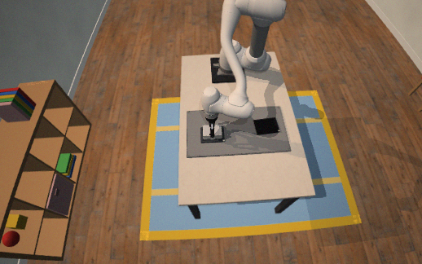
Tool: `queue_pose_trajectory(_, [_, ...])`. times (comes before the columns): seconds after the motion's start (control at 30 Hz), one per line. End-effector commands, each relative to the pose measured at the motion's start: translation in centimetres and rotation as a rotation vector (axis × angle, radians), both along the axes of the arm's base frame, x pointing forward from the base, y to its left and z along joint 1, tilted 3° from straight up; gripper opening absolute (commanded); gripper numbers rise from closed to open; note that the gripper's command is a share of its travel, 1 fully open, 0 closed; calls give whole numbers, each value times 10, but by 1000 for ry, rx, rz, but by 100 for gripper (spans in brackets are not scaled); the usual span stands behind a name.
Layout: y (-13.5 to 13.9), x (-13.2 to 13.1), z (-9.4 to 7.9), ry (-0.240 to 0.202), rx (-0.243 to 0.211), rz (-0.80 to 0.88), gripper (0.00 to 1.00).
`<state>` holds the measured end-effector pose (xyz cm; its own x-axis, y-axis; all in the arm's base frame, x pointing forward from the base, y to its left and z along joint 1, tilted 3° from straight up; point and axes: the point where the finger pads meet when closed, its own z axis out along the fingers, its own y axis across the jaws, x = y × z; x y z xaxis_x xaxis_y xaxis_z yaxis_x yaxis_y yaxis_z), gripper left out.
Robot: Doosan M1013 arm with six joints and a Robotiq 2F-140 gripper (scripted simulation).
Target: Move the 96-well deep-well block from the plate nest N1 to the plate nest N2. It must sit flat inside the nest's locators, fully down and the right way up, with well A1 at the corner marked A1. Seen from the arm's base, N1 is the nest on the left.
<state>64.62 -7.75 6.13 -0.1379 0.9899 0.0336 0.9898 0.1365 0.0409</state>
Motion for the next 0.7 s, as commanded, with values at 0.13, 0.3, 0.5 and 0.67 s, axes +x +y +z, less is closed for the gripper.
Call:
queue_pose_trajectory(0.13, [0,0,-1,0,0,0,0])
queue_pose_trajectory(0.3, [0,0,-1,0,0,0,0])
queue_pose_trajectory(0.5, [0,0,-2,0,0,0,0])
queue_pose_trajectory(0.67, [0,0,-3,0,0,0,0])
